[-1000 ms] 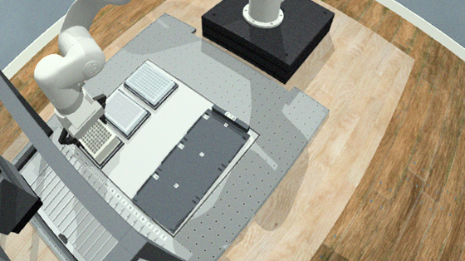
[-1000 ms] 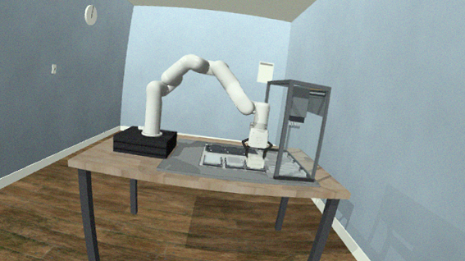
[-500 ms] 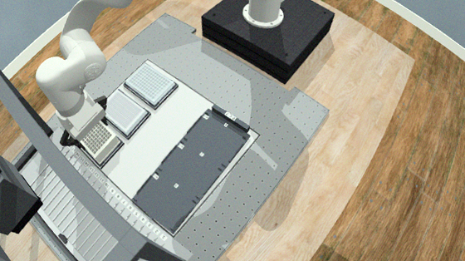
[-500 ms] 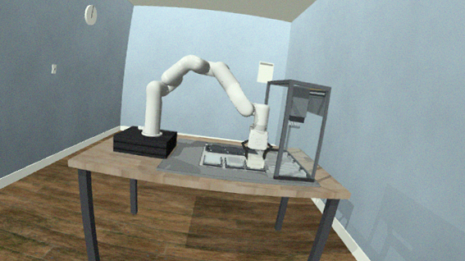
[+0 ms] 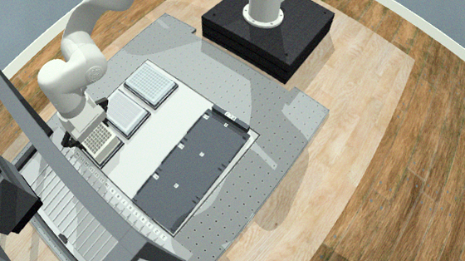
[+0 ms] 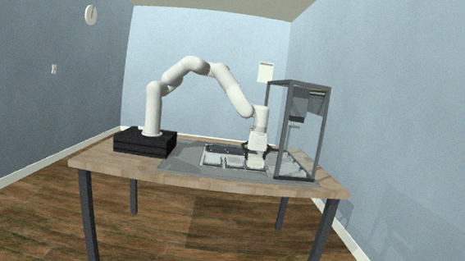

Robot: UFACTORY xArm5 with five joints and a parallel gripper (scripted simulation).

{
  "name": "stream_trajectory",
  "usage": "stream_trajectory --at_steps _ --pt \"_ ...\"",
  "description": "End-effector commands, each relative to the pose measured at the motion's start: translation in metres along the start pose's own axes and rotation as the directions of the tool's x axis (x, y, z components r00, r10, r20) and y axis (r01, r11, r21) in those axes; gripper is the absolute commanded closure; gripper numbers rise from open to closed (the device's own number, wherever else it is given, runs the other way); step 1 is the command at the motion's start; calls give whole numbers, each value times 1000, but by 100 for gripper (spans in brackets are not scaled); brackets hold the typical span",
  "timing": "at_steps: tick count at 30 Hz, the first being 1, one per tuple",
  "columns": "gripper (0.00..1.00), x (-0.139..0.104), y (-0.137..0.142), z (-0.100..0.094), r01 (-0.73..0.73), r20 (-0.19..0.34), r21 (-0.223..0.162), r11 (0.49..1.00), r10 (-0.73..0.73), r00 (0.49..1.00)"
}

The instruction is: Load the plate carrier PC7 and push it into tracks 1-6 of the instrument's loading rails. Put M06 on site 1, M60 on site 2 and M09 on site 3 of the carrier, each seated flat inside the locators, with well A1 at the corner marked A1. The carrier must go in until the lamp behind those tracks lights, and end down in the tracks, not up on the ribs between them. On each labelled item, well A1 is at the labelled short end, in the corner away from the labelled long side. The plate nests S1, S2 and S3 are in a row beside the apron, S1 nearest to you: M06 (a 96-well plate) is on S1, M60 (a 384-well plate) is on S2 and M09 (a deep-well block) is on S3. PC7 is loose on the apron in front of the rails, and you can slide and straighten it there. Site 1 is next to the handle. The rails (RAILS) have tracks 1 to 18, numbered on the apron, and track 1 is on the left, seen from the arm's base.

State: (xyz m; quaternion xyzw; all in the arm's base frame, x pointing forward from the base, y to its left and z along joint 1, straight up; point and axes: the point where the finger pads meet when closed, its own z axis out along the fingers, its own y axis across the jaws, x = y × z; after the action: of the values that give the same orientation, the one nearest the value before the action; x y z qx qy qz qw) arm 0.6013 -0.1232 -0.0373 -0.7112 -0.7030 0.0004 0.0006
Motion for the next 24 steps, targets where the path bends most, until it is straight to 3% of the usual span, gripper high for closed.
stream_trajectory --at_steps 1,14,15,24 --pt "0 0 2 -2 0 -5 -6 1000 0 1000" --pt "0 0 2 -2 0 -5 -6 1000 0 1000" --pt "100 0 2 -2 0 -5 -6 1000 0 1000" --pt "100 0 2 -2 0 -5 -6 1000 0 1000"
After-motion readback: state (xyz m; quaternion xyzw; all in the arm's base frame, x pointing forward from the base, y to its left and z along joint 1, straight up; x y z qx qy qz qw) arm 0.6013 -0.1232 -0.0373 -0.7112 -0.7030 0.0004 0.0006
